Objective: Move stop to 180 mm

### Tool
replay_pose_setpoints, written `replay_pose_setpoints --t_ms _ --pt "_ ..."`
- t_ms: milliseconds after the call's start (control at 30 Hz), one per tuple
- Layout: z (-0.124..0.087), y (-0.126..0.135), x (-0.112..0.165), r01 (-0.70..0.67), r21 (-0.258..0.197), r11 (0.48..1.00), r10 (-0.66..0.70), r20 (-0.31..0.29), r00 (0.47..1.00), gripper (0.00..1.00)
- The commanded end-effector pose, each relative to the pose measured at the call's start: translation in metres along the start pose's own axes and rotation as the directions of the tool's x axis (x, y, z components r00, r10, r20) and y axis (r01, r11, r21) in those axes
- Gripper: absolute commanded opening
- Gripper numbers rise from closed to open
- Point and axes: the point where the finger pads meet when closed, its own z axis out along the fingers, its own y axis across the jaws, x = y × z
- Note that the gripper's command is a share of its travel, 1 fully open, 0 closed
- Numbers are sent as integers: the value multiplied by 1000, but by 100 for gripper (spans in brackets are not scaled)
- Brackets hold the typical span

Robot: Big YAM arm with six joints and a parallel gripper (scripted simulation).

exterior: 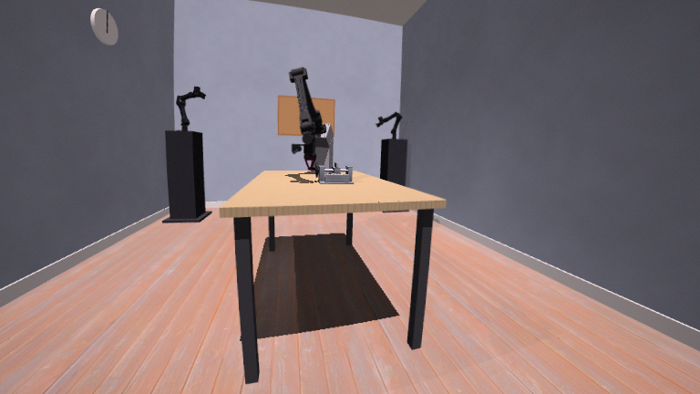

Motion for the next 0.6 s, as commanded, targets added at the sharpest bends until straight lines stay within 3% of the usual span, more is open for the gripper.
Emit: replay_pose_setpoints --t_ms 0,267,567 --pt "-12 40 -2 -1 -94 996 0 -4 1000 6" --pt "25 25 -10 -9 -72 997 10 7 1000 6" --pt "28 25 -2 0 -77 997 0 -2 1000 6"
